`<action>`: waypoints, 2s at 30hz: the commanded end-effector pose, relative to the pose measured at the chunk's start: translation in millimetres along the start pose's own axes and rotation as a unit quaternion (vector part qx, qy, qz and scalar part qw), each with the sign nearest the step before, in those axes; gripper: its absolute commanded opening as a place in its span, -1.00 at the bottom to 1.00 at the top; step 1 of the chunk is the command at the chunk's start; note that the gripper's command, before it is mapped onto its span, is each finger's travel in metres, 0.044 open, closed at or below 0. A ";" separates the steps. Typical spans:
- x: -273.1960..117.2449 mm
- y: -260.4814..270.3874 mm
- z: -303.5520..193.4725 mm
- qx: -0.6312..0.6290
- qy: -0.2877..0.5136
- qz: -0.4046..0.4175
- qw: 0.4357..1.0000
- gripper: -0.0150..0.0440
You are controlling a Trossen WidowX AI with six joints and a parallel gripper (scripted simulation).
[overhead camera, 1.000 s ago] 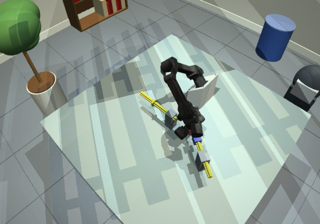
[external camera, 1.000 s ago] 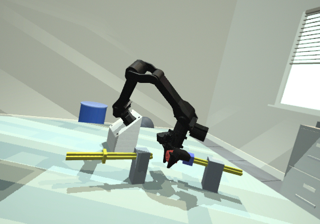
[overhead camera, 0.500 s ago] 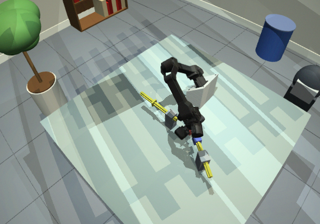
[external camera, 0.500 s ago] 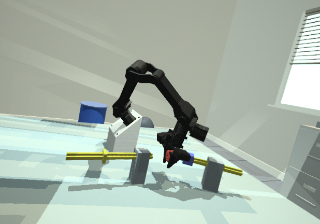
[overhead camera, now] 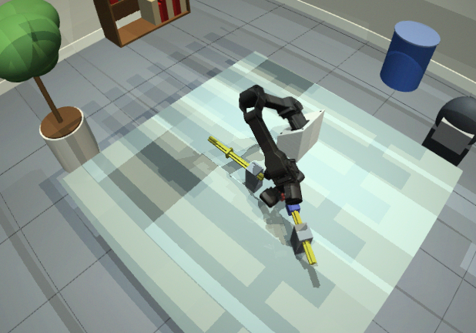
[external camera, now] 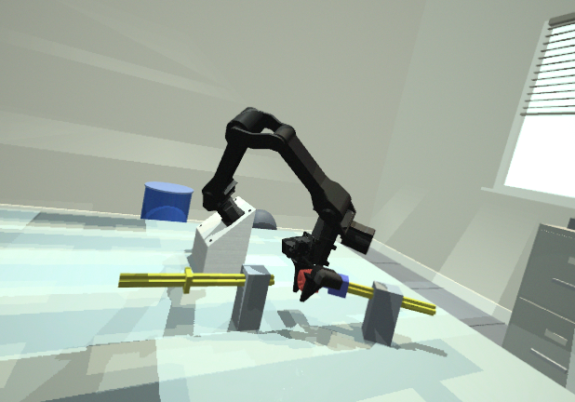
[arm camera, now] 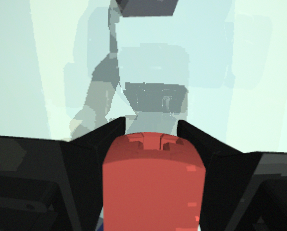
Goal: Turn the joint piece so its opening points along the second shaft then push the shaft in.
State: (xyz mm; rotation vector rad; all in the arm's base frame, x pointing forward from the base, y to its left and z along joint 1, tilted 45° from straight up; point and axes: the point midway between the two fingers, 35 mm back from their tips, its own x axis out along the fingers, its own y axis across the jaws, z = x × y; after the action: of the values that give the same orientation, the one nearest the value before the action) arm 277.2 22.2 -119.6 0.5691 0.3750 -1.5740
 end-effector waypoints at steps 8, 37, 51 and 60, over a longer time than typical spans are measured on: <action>0.0 0.0 0.0 0.000 0.000 0.000 1.000 0.63; -27.5 -0.3 4.9 -0.007 0.102 -0.001 0.995 1.00; -45.5 5.0 5.0 -0.115 0.100 0.011 0.988 1.00; -71.6 7.7 7.8 -0.267 0.100 0.028 0.958 1.00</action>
State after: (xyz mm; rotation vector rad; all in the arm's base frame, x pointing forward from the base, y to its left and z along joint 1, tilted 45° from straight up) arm 282.2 67.6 -80.2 0.3824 0.8266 -1.3455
